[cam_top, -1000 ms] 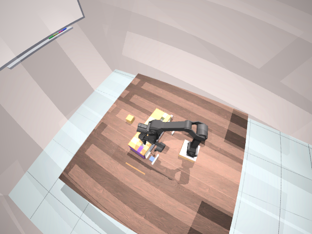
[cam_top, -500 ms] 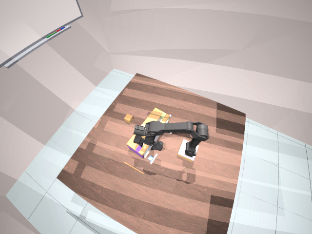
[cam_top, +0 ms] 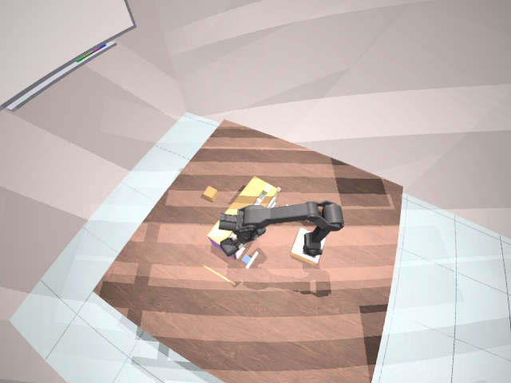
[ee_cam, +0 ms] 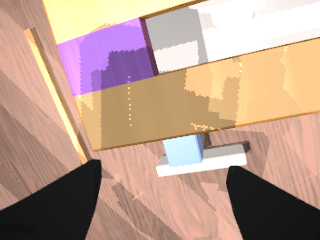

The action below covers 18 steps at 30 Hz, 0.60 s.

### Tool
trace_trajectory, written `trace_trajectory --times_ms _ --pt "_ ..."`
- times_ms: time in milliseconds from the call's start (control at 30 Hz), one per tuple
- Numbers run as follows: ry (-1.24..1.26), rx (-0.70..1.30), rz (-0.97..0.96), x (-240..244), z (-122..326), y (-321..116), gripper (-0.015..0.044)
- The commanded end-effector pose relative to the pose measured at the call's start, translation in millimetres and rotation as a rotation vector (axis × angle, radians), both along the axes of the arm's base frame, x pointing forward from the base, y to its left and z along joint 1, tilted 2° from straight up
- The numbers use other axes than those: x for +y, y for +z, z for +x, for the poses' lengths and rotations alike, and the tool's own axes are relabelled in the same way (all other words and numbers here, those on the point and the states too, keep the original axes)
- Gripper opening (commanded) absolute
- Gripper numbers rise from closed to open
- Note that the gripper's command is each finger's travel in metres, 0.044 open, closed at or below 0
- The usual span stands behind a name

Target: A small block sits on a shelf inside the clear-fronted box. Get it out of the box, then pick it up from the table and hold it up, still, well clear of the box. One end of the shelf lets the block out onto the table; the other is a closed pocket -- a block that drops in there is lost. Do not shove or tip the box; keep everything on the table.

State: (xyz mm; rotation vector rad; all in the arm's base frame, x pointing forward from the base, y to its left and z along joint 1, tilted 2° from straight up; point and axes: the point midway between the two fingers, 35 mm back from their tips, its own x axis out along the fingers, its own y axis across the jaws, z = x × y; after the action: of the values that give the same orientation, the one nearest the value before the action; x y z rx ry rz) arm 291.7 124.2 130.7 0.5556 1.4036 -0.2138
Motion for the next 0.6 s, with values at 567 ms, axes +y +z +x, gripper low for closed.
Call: trace_trajectory --times_ms 567 --pt "1.869 -0.279 -0.597 17.4 -18.2 4.8 0.0285"
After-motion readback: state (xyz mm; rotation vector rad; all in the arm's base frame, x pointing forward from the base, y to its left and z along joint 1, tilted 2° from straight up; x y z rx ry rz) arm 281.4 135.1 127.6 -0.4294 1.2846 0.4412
